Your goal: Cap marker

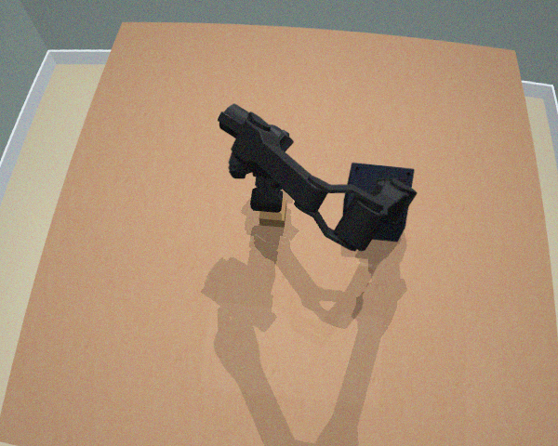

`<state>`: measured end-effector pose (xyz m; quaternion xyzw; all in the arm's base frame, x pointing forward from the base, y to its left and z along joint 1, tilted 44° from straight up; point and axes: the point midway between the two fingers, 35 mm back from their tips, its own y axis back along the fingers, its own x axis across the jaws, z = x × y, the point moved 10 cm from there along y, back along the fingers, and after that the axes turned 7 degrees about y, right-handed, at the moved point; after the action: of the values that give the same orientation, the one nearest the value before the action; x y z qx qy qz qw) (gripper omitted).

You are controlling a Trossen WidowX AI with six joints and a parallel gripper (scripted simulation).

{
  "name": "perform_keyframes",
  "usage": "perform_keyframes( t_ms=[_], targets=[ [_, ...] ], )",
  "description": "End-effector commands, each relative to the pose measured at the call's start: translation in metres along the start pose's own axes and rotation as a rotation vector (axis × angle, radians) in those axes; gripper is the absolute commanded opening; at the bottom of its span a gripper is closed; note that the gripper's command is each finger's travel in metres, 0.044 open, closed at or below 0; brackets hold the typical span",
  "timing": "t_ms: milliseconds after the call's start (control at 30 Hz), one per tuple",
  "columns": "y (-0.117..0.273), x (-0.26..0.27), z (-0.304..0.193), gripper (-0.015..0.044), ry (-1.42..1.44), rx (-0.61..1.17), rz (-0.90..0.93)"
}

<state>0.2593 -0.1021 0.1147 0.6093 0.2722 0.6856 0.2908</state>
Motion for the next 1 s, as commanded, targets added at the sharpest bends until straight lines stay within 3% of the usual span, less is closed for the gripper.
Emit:
perform_keyframes(
  t_ms=[0,967],
  targets=[
    [-0.001,0.000,0.000,0.0000,-0.002,-0.002,-0.001],
    [-0.040,0.000,0.000,0.0000,-0.002,-0.003,0.001]
  ],
)
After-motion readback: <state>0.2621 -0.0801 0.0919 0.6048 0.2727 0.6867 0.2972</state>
